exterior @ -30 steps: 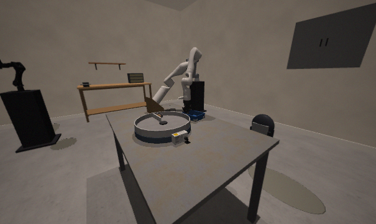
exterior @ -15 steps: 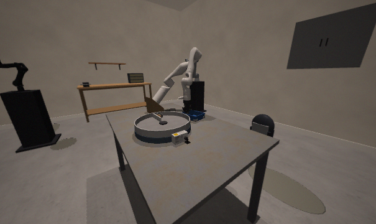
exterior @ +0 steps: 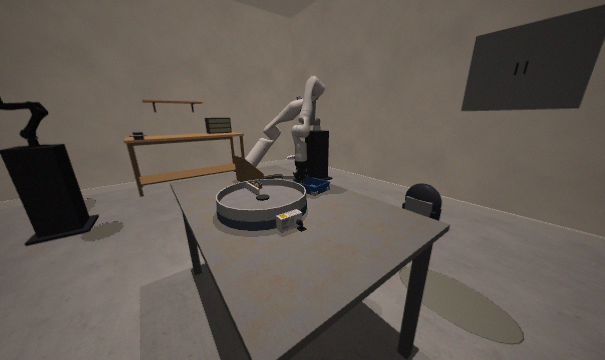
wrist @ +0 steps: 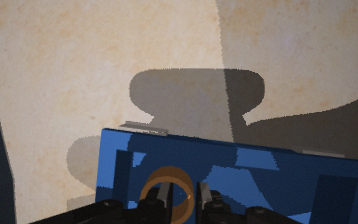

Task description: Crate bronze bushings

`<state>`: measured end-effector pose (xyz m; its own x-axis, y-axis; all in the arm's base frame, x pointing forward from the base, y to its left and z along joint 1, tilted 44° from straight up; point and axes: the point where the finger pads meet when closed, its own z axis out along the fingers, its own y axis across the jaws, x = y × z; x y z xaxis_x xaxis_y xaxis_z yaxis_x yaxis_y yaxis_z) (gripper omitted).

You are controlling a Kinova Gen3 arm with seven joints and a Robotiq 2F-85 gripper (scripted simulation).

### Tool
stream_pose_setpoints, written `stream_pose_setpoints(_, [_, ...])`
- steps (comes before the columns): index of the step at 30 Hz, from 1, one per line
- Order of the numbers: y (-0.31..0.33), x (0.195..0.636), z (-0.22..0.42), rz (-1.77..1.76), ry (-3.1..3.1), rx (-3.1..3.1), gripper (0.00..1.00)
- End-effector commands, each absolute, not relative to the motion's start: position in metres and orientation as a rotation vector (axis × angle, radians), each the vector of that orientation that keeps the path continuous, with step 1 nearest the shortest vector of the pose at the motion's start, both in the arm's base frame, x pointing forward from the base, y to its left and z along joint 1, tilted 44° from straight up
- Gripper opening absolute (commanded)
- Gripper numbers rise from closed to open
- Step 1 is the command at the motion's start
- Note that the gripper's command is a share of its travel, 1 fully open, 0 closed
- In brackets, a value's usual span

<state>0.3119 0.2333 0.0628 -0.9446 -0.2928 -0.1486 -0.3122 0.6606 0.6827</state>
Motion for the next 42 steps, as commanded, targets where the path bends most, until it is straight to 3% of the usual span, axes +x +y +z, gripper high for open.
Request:
stream_pose_setpoints(1, [0.2329,0.3124,0.063,1.174,2.838,-0.516,0.16])
stream_pose_setpoints(42, [0.2253,0.3135,0.072,1.174,2.839,-0.516,0.16])
